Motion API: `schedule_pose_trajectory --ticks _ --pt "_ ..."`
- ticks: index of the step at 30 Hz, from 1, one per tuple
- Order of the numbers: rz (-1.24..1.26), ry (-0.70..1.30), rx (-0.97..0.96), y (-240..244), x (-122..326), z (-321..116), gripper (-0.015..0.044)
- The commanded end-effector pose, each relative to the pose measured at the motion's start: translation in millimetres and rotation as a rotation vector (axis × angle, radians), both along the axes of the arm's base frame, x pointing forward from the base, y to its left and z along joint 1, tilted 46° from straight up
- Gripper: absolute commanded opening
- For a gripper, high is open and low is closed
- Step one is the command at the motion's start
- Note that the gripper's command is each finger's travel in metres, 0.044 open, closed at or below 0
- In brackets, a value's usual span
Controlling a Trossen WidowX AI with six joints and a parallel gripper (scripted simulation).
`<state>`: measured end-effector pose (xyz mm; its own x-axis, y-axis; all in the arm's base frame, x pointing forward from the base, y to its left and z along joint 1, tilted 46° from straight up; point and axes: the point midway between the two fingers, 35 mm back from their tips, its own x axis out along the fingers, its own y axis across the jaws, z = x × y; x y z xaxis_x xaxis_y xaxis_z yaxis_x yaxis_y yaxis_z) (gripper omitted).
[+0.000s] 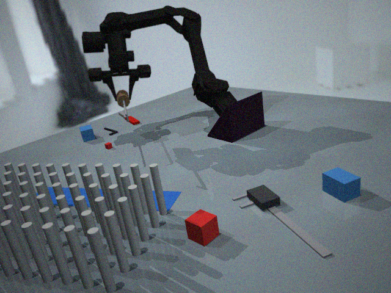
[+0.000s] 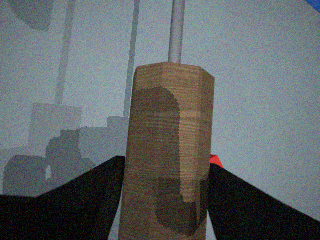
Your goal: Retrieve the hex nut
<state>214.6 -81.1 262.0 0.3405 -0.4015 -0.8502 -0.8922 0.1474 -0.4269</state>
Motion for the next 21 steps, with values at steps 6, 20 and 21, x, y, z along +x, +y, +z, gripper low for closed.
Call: schedule_pose_trajectory --ticks 6,20,21 --pt "0.002 -0.014 -0.015 23 -14 28 0.0000" --pt "-0.090 -0.052 0.000 51 13 1 0.0000" --pt "-0.101 -0.055 0.005 54 15 -2 0.0000"
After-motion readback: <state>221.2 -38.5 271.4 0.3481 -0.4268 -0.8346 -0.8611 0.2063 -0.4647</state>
